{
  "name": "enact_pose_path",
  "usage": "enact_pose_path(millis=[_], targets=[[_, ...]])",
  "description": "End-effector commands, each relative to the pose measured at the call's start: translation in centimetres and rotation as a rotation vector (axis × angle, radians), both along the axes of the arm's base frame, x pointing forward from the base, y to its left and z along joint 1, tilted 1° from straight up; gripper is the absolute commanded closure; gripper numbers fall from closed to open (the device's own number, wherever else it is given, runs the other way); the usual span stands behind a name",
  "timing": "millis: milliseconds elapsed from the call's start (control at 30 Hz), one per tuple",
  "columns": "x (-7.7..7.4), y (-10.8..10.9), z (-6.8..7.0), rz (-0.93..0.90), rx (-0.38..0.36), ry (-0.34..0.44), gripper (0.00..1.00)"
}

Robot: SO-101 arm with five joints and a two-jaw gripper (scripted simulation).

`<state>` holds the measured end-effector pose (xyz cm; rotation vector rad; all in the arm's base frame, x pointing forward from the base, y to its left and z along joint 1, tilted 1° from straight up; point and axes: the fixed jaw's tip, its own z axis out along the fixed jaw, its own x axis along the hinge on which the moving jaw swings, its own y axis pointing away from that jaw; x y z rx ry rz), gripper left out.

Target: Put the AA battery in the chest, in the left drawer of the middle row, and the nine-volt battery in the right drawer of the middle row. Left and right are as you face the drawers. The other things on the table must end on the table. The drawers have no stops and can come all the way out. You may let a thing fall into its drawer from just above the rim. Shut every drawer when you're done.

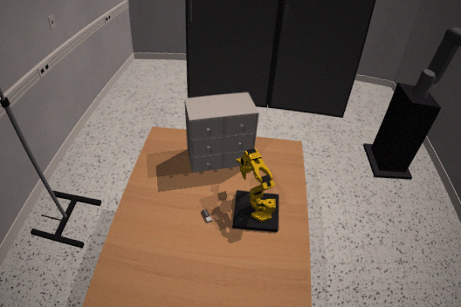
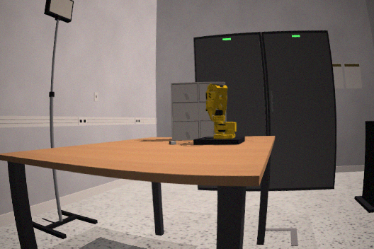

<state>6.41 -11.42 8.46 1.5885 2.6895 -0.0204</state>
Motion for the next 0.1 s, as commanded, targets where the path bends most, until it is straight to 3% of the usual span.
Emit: enact_pose_path(millis=[0, 67], targets=[[0.09, 0.05, 0.07, 0.014, 0.006, 0.002, 0.60], [0.09, 0.05, 0.07, 0.014, 0.006, 0.002, 0.60]])
